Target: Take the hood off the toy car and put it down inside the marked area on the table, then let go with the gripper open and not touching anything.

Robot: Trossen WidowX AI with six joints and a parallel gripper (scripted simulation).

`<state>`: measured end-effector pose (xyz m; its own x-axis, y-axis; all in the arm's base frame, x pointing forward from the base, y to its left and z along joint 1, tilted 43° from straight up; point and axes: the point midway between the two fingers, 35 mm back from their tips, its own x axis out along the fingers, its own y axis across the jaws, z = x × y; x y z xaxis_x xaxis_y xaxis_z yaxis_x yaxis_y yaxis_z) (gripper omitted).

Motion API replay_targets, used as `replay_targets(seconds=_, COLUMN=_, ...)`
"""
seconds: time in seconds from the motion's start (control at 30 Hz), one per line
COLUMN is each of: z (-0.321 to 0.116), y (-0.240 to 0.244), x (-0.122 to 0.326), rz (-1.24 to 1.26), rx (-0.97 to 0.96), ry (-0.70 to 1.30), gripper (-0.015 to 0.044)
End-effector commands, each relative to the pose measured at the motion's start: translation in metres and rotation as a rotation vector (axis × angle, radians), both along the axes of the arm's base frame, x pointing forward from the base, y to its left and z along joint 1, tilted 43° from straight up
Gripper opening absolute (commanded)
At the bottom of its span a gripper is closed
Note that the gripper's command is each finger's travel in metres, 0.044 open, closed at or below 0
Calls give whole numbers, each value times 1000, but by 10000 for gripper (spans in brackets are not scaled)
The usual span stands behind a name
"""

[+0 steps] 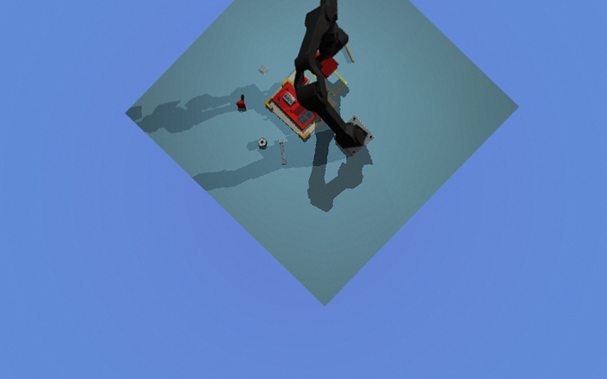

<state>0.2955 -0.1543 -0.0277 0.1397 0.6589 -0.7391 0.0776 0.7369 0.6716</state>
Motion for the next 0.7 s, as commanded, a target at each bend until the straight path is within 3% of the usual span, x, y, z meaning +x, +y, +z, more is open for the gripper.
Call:
replay_targets(seconds=0.0, z=-9, y=-10, x=-5, rz=6, rx=-4, ry=-9, gripper=0)
replay_targets(seconds=0.67, z=-19, y=-9, x=-6, rz=7, rx=-3, ry=-10, gripper=0)
